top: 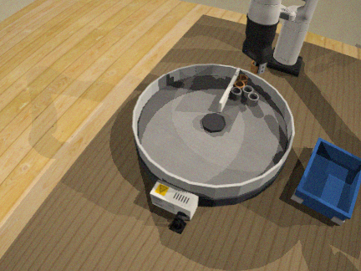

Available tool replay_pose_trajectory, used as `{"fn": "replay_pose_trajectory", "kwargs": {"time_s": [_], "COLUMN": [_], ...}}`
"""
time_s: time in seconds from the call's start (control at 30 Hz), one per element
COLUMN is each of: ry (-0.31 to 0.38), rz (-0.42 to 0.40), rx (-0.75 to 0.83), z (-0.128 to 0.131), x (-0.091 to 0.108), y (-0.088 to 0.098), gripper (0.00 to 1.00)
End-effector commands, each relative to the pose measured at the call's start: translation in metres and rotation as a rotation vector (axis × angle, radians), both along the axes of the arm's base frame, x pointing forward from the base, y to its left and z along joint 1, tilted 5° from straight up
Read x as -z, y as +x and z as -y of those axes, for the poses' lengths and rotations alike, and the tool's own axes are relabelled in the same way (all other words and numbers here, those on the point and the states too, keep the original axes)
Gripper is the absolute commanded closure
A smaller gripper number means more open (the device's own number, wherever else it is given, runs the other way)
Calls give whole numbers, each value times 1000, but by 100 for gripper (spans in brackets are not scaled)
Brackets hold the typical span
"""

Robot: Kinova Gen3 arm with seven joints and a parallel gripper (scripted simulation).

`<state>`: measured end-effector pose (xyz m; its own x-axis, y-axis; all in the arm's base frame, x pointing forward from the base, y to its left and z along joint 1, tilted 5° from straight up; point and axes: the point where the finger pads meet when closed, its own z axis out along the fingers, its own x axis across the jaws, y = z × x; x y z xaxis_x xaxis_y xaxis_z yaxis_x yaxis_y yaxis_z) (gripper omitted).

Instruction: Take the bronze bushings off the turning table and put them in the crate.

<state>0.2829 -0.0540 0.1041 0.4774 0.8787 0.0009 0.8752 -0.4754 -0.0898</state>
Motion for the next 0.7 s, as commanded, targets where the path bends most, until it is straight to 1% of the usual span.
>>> {"fn": "replay_pose_trajectory", "kwargs": {"time_s": [0.0, 0.07, 0.47, 0.63, 0.67], "ry": [-2, -3, -3, -2, -2], "rz": [10, 10, 10, 10, 10], "rx": [1, 1, 1, 1, 1], "z": [1, 2, 2, -43, -43], "x": [-12, -21, -21, -21, -21], "y": [4, 4, 4, 27, 27], "gripper": [100, 100, 100, 100, 100]}}
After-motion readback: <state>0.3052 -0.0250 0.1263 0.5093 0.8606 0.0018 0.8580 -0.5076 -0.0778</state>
